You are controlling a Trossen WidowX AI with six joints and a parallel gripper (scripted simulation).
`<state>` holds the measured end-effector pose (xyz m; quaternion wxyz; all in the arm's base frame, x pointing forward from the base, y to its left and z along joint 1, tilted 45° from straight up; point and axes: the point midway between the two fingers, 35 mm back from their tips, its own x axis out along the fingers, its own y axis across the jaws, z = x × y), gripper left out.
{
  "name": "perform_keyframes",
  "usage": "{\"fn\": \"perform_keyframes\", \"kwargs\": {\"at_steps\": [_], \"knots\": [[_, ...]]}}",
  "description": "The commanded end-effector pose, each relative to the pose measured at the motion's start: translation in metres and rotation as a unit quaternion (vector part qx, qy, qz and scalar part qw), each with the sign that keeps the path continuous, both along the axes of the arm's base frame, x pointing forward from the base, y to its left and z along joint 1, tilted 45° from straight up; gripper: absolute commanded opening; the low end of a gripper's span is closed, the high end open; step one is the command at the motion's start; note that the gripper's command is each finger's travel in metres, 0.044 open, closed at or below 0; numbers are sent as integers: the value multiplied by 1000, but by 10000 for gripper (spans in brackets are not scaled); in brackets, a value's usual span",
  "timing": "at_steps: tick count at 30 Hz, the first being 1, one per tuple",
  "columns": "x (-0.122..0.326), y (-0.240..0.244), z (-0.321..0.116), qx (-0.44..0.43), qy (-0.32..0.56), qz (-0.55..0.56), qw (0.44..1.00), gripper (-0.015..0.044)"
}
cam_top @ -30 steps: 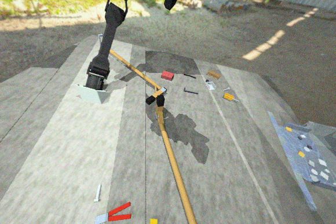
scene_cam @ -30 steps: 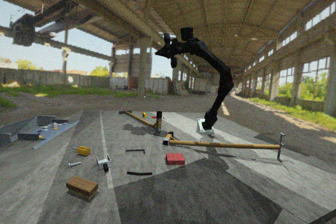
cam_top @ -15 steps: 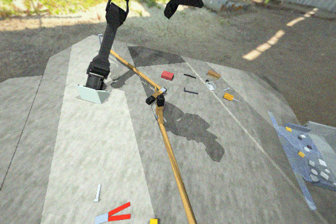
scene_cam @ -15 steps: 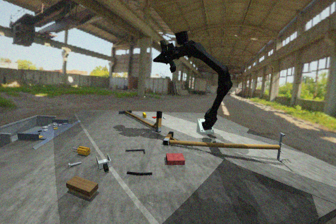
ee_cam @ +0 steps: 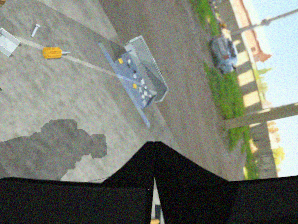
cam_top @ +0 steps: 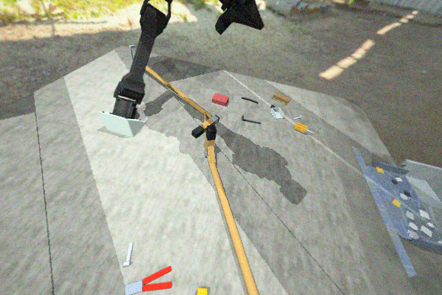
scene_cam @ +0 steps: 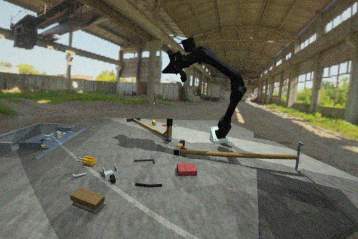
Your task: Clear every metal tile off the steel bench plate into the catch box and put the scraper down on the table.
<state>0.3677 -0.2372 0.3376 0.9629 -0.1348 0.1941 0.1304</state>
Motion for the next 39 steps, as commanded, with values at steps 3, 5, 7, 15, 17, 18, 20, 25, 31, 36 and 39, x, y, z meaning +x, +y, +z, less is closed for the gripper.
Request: {"fn": "perform_keyframes", "kwargs": {"at_steps": [3,5,7,15,17,18,20,25,31,36,39], "knots": [[3,7,-16,28,27,3,999,0],[3,10,-19,36,34,5,999,0],[3,13,-23,43,42,7,998,0],[4,24,-38,73,72,14,995,0],[4,27,-42,80,80,16,993,0],[4,29,-44,83,84,17,993,0],[4,31,-47,90,92,19,992,0],[3,39,-56,108,111,23,988,0],[2,48,-66,128,135,28,982,0],[1,56,-74,145,155,33,977,0],[0,61,-79,155,167,35,973,0]]}}
